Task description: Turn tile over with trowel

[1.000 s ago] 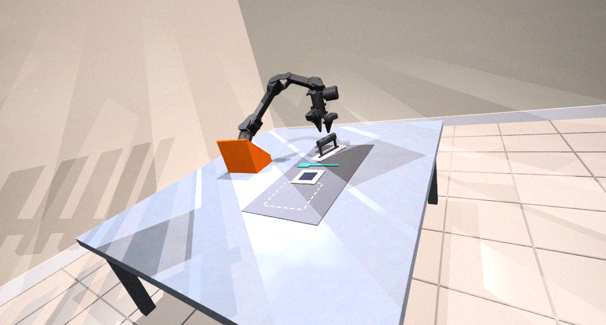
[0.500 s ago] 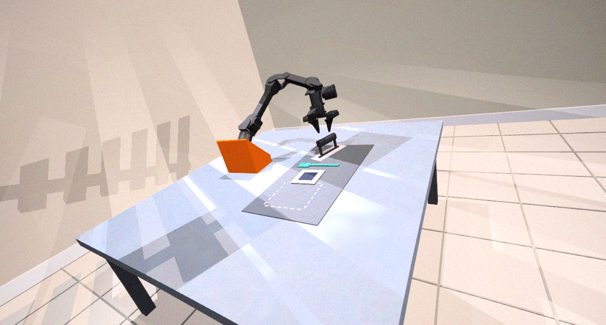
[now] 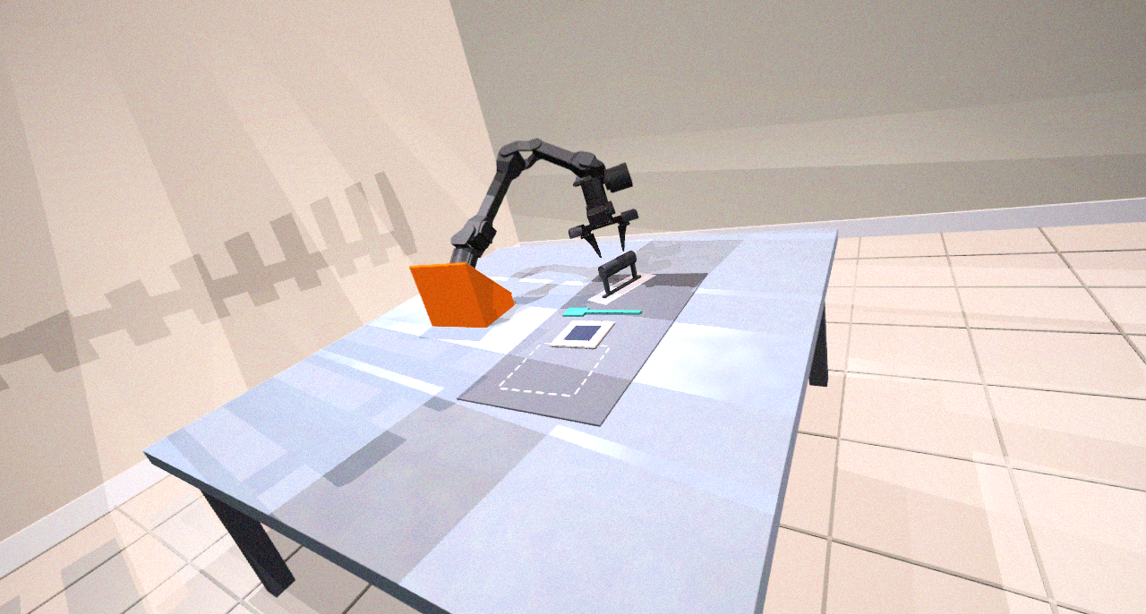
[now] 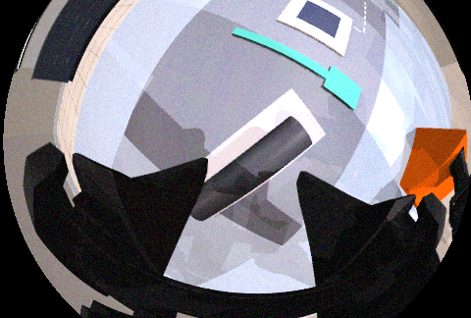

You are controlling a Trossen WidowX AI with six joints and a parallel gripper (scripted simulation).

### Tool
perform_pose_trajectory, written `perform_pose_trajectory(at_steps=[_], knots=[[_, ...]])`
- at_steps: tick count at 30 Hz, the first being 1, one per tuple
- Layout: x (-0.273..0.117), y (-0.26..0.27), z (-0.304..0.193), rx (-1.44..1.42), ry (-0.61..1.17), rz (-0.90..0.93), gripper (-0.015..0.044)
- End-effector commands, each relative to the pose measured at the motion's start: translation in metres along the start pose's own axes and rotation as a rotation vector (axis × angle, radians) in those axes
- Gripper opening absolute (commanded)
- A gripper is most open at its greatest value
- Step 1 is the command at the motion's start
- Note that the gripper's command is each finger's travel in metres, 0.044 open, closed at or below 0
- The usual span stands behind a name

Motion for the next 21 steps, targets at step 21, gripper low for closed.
perform_pose_trajectory(at_steps=[21], knots=[[0.012,-0.027,-0.019,-0.789,-0.169,0.134,0.03]])
Point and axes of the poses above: the point midway between the two fingers, 35 mm back from their tips, its own x axis out along the fingers, its own y axis across the jaws, z = x × y, the point moved 9 cm from there along -x, back along the fingers, and after that the axes turned 14 degrees about x, right-handed, at the moved point
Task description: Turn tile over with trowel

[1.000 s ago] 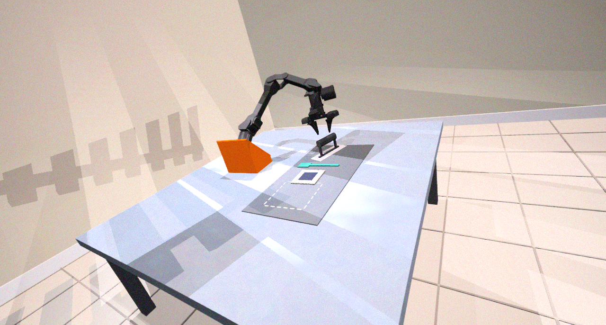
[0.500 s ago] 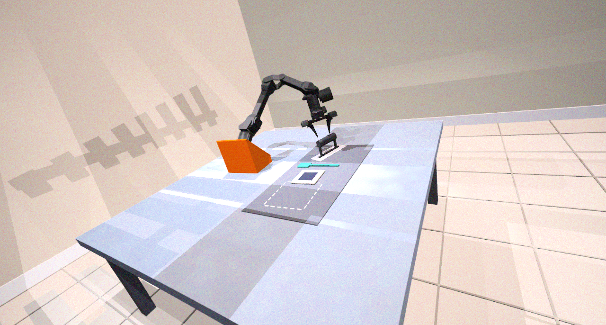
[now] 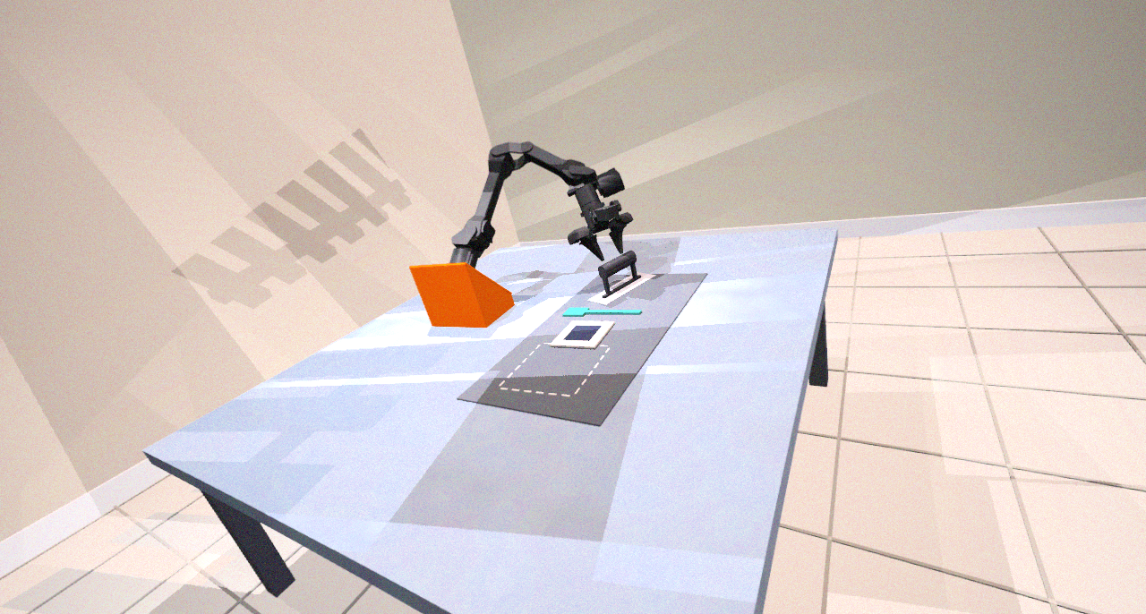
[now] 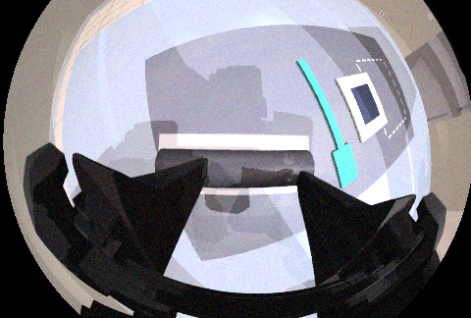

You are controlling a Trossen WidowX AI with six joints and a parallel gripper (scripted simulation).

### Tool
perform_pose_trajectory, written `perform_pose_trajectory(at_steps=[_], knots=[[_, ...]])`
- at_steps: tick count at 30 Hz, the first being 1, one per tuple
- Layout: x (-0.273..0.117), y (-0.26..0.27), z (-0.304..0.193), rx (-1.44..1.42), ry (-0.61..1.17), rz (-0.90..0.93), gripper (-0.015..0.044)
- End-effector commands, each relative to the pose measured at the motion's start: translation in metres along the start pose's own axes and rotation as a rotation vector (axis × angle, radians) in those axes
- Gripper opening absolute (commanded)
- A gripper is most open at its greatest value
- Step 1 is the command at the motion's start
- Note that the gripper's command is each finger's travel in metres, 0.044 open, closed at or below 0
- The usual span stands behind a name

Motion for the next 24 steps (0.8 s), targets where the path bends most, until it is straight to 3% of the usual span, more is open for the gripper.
perform_pose_trajectory(at_steps=[1,24], knots=[[0.001,-0.003,-0.007,-0.127,-0.032,0.016,0.03],[0.009,-0.02,-0.038,-0.814,-0.252,0.034,0.03]])
Point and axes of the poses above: the point midway between the two fingers, 35 mm back from their tips, its own x axis out along the fingers, its own y axis across the jaws, z = x × y, the point moved 9 cm from there along -x, back along the fingers, and after that the axes turned 14 degrees about x, right-handed, at the moved point
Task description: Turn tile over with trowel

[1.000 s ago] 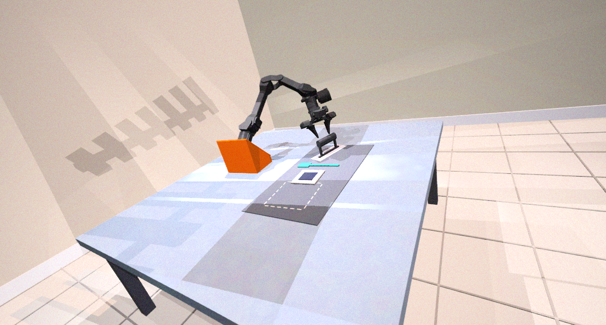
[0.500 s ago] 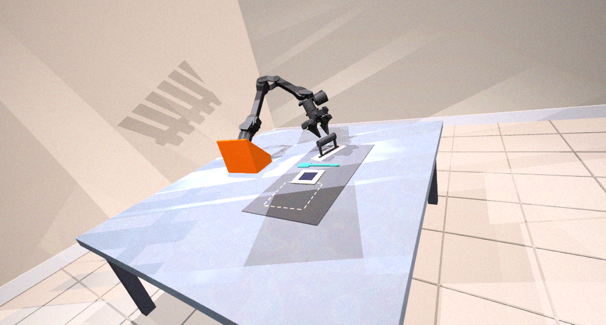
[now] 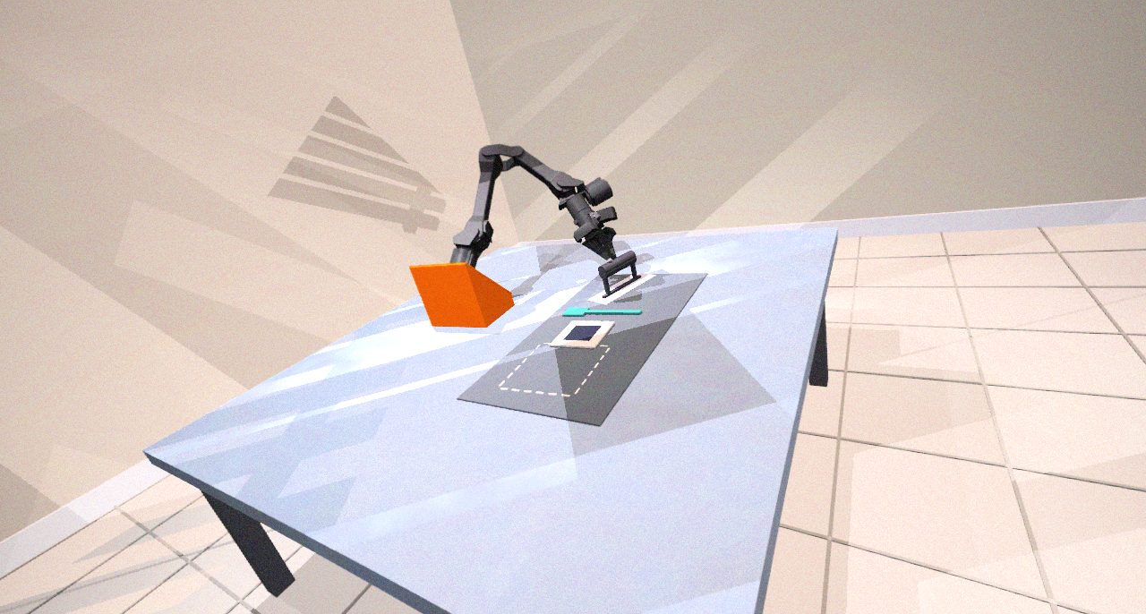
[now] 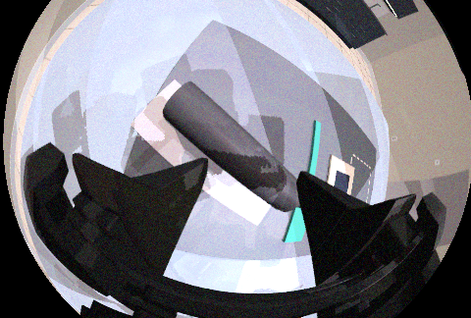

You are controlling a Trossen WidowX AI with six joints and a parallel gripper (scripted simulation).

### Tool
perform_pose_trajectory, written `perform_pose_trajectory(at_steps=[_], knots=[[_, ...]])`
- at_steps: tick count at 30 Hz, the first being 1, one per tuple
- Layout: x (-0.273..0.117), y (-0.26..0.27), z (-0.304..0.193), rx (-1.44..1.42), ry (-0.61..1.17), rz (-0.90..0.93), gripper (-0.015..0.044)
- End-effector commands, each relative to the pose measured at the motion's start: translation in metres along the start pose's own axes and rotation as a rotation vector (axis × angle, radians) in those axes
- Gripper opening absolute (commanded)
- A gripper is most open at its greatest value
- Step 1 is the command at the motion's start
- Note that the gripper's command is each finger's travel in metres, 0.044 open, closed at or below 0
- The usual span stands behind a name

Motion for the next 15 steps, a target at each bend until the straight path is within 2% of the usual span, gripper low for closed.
perform_pose_trajectory(at_steps=[1,15], knots=[[0.001,0.0,-0.009,-0.133,-0.036,-0.011,0.03],[-0.001,-0.002,-0.032,-0.575,-0.165,-0.065,0.03]])
Point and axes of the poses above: the point midway between the two fingers, 35 mm back from their tips, its own x axis out along the fingers, its own y axis across the jaws, z = x × y, the point moved 9 cm from there along -x, back along the fingers, and after that the axes turned 14 degrees about x, right-handed, at the moved point
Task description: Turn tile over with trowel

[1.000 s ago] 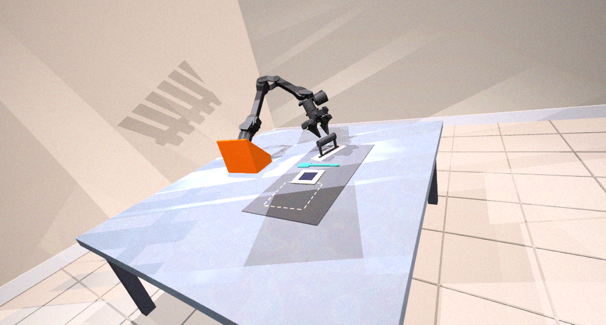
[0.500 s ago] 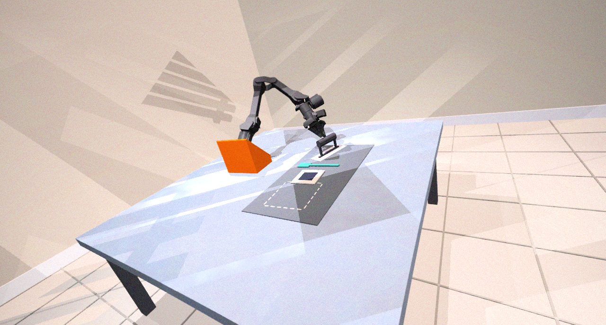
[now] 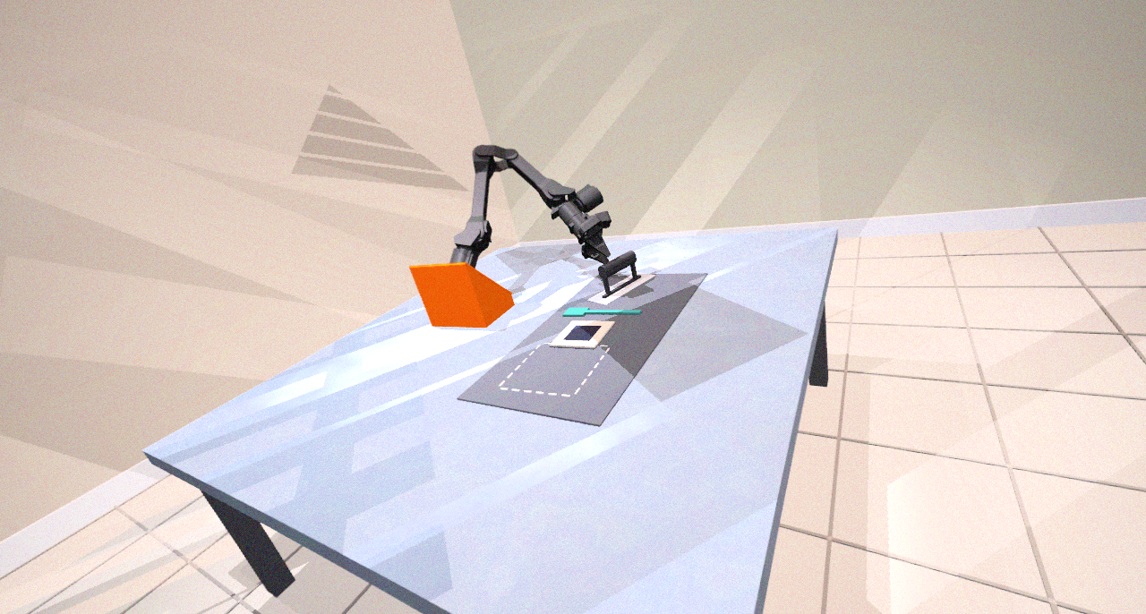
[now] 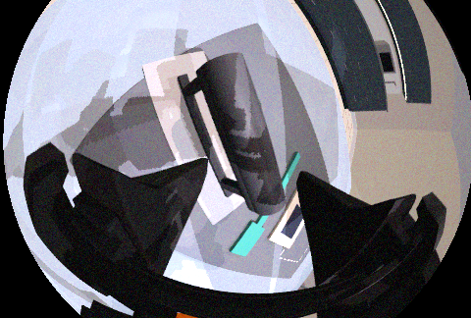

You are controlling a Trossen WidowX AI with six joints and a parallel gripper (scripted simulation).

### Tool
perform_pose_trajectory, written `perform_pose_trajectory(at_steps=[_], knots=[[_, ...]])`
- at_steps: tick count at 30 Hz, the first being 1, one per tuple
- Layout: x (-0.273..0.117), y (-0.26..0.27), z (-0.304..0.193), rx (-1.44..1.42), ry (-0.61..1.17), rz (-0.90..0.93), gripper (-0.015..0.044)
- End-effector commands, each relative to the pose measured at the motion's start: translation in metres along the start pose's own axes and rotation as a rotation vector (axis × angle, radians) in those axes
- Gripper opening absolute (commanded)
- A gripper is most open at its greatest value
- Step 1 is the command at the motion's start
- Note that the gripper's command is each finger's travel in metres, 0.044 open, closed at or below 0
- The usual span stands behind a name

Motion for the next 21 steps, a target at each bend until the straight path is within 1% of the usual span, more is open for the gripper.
perform_pose_trajectory(at_steps=[1,9,21], knots=[[-0.002,0.003,-0.008,-0.128,-0.032,-0.022,0.03],[-0.005,0.006,-0.019,-0.349,-0.089,-0.067,0.03],[0.003,0.006,-0.018,-0.367,-0.086,-0.071,0.03]])
Point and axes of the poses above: the point midway between the two fingers, 35 mm back from their tips, its own x axis out along the fingers, its own y axis across the jaws, z = x × y, the point moved 9 cm from there along -x, back along the fingers, and after that the axes turned 14 degrees about x, right-handed, at the moved point
